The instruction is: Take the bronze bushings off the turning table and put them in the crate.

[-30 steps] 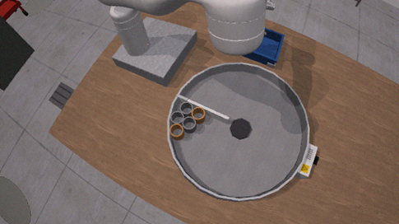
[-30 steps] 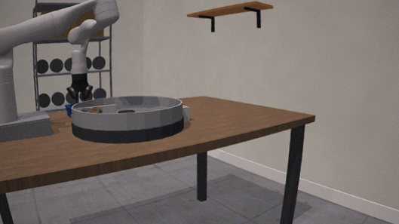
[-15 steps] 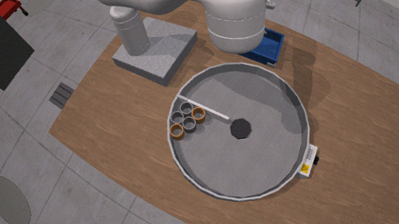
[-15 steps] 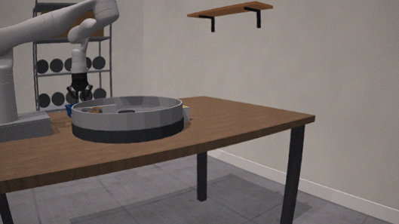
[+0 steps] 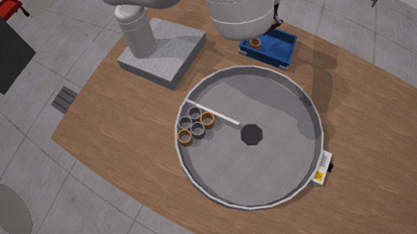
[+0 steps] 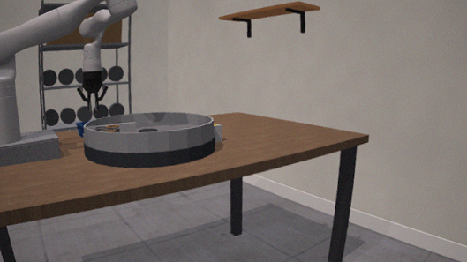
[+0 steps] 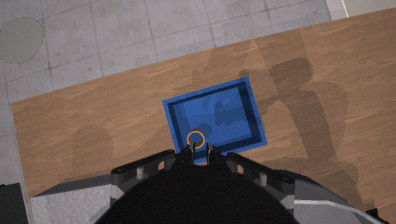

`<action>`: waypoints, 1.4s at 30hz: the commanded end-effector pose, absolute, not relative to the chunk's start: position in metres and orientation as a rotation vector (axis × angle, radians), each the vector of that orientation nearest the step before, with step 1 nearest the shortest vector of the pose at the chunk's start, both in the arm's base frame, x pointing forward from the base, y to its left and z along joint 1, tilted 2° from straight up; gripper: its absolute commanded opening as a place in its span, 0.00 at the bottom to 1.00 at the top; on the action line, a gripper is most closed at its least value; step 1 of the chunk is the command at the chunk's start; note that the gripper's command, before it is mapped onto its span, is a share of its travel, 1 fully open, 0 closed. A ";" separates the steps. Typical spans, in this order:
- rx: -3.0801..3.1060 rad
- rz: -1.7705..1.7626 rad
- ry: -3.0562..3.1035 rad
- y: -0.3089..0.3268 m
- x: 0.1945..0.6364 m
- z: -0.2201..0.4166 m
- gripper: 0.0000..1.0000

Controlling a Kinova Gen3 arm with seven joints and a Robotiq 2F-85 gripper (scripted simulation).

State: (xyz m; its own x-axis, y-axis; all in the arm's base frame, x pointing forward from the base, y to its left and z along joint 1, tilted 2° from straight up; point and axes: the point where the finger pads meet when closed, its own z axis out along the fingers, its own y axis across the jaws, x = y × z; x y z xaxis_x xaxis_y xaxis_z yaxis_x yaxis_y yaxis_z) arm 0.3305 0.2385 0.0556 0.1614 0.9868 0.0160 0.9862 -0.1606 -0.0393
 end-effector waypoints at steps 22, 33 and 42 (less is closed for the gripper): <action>-2.372 0.016 -1.997 0.238 0.333 0.112 0.19; -2.372 0.016 -1.997 0.238 0.333 0.112 0.19; -2.372 0.016 -1.997 0.238 0.333 0.112 0.19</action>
